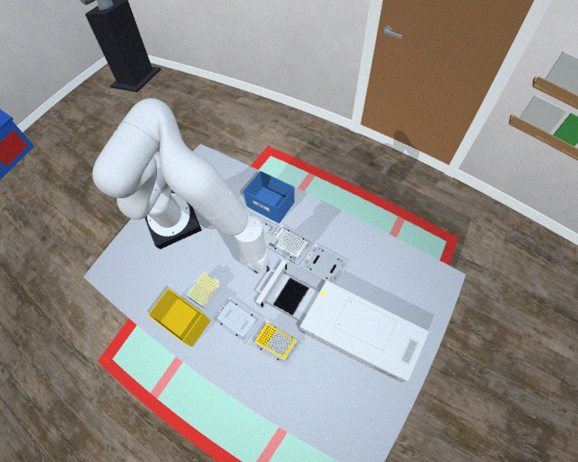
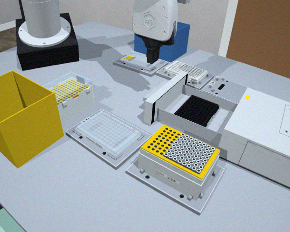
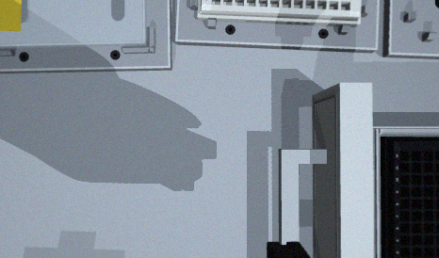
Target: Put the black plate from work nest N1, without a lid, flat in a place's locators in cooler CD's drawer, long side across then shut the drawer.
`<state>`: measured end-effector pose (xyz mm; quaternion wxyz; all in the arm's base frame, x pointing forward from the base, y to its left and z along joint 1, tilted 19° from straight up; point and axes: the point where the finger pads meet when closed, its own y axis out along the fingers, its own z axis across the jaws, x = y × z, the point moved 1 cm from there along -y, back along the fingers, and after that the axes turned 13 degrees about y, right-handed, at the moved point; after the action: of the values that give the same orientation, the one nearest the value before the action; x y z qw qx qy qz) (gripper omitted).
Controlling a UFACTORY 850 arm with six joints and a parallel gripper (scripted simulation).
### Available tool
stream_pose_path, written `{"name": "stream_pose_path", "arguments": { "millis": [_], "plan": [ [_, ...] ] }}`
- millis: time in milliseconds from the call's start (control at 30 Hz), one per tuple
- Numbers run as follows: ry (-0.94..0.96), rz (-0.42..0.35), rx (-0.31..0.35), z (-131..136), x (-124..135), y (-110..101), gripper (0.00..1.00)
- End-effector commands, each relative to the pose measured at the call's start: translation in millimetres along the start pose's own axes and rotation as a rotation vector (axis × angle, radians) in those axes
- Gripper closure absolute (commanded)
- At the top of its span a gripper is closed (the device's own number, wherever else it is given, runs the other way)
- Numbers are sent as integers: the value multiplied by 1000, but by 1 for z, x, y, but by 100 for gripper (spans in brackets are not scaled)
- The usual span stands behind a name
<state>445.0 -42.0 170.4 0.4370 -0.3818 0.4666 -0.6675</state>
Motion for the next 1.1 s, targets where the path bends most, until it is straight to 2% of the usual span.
{"name": "stream_pose_path", "arguments": {
  "millis": [0, 633, 1067],
  "plan": [
    [3, -11, 33, -23, 5, 3, 100],
    [3, -11, 33, -25, 6, 3, 100],
    [3, -11, 33, -25, 6, 22, 100]
  ]
}}
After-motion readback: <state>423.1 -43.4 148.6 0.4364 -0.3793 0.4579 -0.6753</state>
